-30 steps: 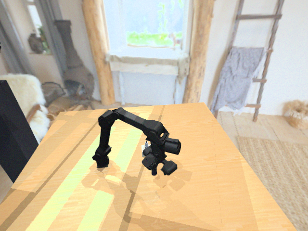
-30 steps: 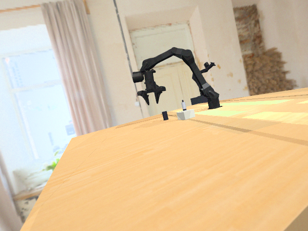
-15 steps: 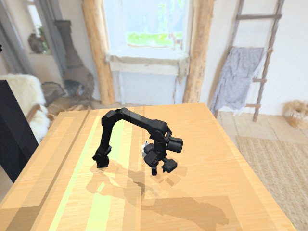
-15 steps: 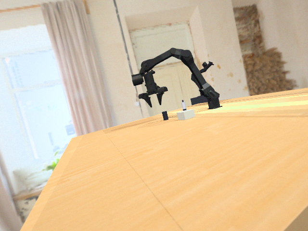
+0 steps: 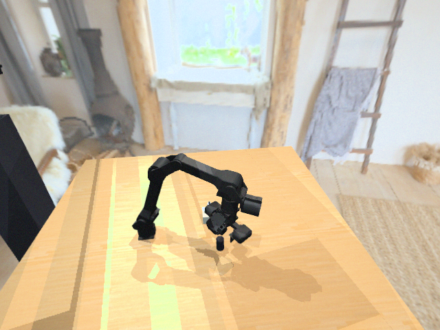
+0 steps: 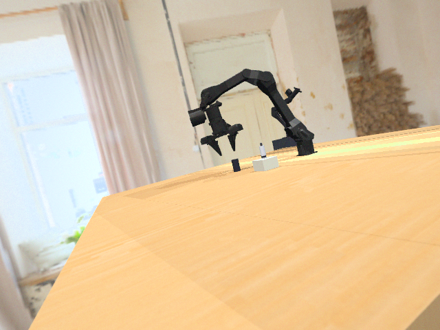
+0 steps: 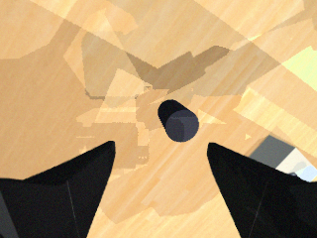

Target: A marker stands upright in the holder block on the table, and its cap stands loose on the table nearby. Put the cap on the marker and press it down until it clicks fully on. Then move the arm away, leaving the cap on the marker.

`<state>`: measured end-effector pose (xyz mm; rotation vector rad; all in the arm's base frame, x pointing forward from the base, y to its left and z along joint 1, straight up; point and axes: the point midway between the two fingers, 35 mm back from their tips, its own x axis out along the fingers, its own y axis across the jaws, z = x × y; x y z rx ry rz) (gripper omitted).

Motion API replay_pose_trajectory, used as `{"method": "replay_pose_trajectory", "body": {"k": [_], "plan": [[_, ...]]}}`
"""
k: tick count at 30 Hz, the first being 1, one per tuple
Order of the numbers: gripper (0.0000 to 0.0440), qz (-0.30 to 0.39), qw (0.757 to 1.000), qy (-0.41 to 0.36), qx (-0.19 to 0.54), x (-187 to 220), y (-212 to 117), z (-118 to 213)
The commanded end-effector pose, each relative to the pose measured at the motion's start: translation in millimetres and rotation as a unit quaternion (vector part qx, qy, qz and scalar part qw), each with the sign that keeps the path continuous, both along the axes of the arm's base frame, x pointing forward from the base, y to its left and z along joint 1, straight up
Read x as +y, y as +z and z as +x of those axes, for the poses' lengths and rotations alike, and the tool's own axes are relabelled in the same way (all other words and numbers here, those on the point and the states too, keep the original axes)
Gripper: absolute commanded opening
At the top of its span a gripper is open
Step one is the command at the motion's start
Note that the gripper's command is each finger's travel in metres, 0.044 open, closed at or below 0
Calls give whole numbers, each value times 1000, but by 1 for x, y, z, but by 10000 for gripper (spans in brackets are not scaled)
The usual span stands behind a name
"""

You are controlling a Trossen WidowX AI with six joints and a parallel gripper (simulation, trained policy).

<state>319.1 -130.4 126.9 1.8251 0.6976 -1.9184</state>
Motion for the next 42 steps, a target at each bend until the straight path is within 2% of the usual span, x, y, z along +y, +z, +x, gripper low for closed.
{"method": "replay_pose_trajectory", "body": {"k": [1,15,32,35,41,42], "plan": [[312,6,1000,2,23,6,-8,-6],[295,22,998,24,51,15,-28,-15],[250,36,995,62,68,19,-67,-24],[221,33,995,68,68,19,-69,-25],[69,17,995,81,53,19,-58,-21],[66,13,995,83,48,19,-55,-19]]}}
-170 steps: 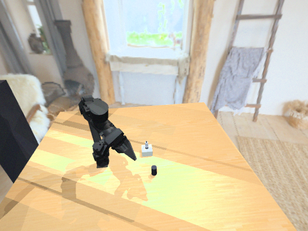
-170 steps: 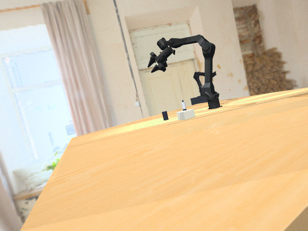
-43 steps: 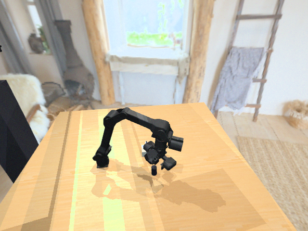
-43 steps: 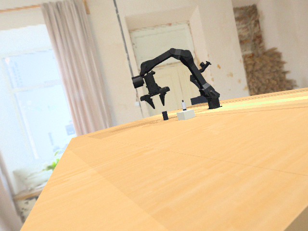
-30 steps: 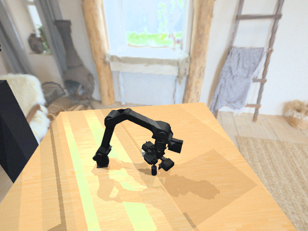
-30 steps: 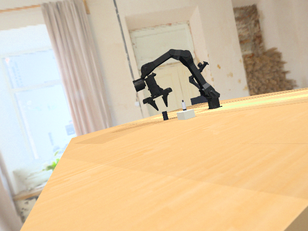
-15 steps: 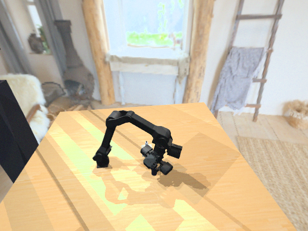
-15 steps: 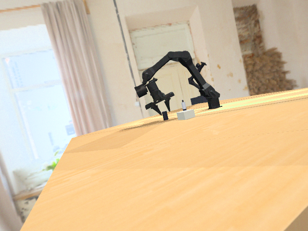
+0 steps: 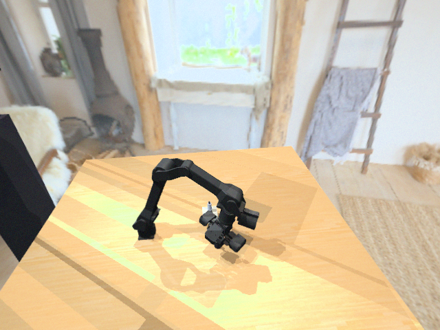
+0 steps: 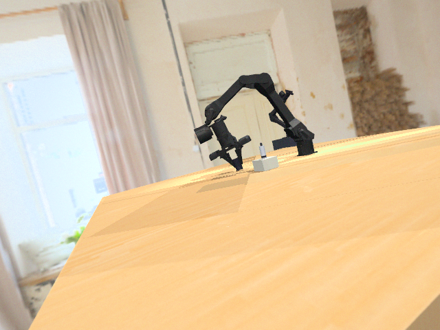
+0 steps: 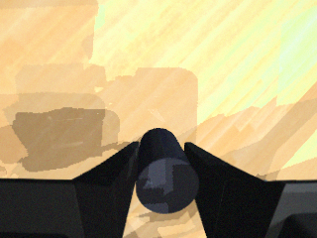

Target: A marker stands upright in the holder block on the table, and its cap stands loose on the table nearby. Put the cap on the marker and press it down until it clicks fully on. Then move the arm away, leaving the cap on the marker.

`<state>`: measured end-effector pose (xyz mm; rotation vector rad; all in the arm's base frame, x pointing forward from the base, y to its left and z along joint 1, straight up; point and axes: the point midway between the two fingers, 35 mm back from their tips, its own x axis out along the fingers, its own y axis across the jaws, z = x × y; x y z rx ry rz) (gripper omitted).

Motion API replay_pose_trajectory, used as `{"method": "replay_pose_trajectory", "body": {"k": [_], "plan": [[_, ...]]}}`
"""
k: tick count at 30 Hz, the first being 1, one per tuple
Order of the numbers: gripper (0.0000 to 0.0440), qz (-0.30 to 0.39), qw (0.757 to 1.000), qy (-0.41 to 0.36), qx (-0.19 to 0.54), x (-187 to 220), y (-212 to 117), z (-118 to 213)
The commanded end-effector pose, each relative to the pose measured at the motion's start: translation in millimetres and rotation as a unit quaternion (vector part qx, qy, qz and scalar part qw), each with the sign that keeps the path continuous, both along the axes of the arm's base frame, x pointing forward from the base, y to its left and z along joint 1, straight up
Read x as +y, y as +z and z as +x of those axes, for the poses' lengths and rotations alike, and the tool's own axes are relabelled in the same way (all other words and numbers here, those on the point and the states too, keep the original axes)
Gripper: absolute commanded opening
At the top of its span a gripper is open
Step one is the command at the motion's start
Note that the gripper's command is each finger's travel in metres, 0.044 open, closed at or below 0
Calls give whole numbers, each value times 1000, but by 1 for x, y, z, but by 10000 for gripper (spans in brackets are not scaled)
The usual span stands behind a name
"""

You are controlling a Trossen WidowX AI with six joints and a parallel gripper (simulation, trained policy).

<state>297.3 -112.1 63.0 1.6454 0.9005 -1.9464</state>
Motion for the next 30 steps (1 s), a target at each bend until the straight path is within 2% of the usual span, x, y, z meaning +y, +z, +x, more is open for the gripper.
{"method": "replay_pose_trajectory", "body": {"k": [1,15,30], "plan": [[65,-13,1000,14,-20,0,13,5],[73,-35,996,43,-72,17,56,22],[55,-25,994,67,-84,69,86,22]]}}
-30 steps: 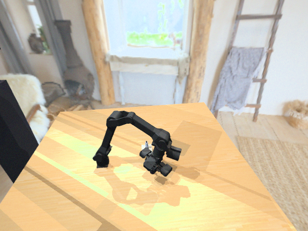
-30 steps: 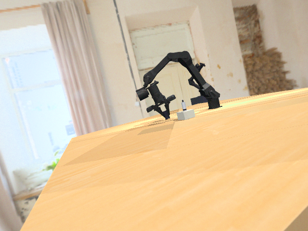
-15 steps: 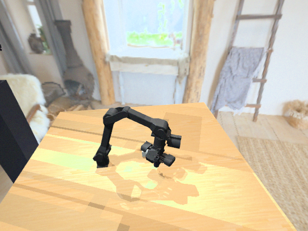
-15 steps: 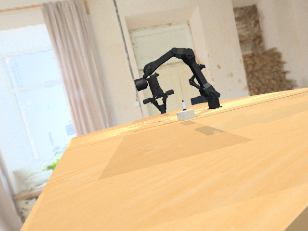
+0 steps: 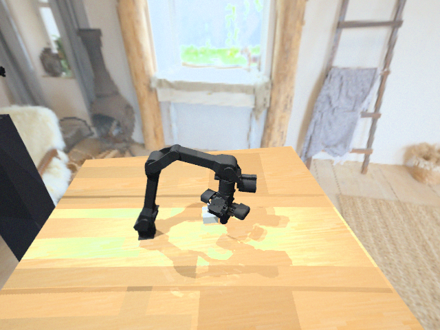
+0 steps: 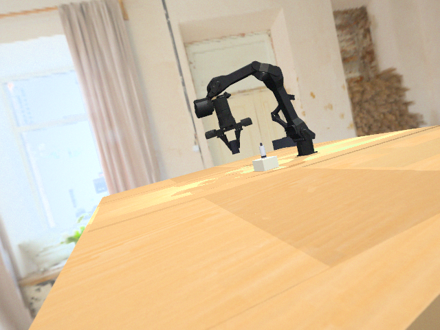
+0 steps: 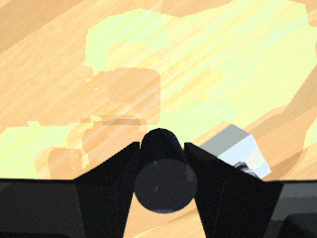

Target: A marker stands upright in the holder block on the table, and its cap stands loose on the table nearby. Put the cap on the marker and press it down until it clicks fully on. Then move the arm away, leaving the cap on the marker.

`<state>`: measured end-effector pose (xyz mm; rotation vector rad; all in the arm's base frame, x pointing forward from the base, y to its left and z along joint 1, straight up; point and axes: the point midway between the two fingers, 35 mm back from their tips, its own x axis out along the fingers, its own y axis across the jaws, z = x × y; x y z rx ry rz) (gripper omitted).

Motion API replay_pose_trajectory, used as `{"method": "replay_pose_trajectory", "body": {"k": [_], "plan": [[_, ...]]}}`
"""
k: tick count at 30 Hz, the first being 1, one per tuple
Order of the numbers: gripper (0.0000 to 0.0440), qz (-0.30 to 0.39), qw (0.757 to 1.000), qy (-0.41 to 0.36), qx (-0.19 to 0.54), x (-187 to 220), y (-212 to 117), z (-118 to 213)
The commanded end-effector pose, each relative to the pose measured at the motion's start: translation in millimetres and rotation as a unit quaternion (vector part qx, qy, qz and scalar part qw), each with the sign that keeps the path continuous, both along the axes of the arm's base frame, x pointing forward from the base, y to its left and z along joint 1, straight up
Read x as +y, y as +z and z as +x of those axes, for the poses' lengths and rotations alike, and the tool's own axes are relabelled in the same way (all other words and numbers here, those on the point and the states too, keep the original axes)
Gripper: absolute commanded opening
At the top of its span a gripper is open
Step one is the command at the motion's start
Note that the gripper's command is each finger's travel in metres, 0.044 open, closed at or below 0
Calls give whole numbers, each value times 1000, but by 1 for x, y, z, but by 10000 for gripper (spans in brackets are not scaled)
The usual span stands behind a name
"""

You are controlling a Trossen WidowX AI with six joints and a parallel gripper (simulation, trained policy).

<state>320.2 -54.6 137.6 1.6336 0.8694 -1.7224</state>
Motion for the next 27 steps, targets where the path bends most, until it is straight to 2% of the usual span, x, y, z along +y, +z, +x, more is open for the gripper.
{"method": "replay_pose_trajectory", "body": {"k": [1,19,27], "plan": [[53,3,1000,3,-10,15,13,-1],[13,12,999,44,7,84,37,-32],[0,11,998,55,14,100,40,-45]]}}
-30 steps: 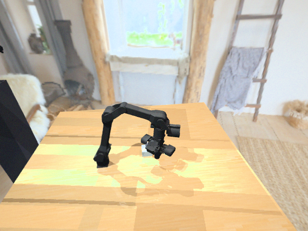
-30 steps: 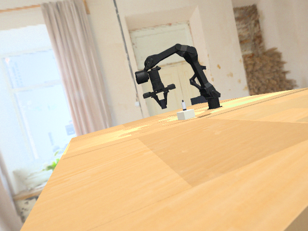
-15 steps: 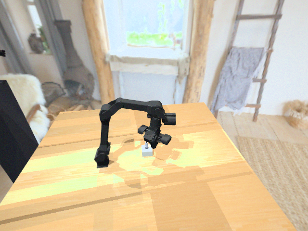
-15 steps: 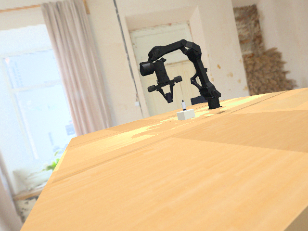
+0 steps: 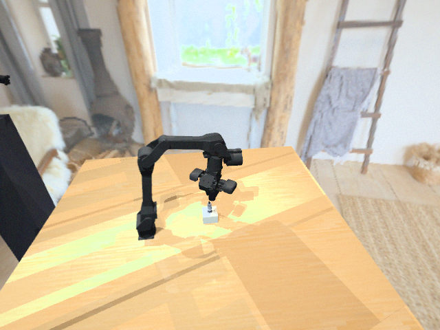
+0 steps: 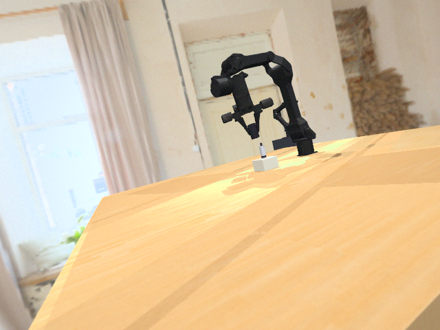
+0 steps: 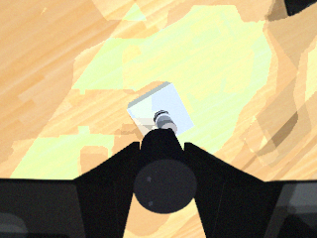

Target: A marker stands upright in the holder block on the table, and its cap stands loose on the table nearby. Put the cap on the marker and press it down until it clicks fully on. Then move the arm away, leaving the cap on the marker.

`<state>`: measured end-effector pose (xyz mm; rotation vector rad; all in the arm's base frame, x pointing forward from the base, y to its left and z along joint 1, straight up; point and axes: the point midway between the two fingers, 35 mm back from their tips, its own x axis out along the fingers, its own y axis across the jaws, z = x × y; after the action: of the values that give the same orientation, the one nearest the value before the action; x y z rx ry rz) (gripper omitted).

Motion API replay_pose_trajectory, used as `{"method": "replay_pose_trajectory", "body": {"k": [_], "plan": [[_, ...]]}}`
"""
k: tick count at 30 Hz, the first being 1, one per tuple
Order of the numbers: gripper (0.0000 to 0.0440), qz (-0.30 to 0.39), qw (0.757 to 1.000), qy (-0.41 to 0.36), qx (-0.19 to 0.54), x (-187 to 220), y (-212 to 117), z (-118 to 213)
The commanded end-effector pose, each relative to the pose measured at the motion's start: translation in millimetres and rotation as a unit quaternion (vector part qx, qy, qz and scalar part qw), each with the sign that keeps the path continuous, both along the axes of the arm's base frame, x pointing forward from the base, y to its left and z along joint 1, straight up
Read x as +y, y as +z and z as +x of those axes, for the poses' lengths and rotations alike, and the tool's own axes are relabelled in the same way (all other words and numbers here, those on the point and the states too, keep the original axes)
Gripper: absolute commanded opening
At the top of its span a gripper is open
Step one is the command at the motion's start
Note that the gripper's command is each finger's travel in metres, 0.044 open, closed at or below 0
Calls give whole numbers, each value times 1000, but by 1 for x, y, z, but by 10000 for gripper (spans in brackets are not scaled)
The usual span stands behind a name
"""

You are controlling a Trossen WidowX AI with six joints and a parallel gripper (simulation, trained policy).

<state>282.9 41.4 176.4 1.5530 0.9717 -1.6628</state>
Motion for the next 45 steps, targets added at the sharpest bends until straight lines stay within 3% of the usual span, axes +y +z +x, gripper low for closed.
{"method": "replay_pose_trajectory", "body": {"k": [1,45], "plan": [[0,0,1000,0,4,5,1,-8],[1,2,999,29,31,12,-76,-15]]}}
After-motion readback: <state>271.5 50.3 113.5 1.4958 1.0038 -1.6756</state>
